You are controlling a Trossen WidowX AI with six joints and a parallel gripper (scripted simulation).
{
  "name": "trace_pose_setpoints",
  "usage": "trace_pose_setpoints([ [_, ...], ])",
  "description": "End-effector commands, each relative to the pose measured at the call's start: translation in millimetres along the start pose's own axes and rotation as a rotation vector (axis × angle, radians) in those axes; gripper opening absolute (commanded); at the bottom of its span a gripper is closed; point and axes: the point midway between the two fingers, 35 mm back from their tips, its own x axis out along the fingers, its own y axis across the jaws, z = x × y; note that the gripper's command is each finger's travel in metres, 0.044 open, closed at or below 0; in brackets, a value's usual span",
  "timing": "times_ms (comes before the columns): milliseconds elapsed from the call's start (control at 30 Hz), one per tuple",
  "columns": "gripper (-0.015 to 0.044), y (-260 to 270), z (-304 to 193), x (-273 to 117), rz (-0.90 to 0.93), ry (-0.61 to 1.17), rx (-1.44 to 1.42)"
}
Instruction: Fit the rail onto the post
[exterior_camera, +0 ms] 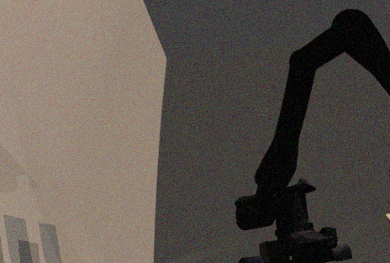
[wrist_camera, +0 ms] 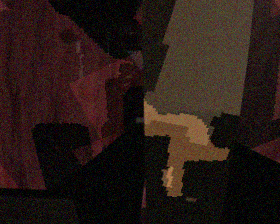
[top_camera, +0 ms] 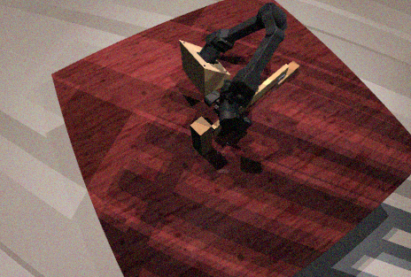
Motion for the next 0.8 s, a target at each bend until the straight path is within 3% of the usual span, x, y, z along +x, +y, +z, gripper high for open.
trace_pose_setpoints([
  [0,0.0000,-1.4,-3.0,-2.2,-0.008,0.004,-0.002],
  [767,0.0000,-1.4,-8.7,-2.4,-0.008,0.005,-0.002],
])
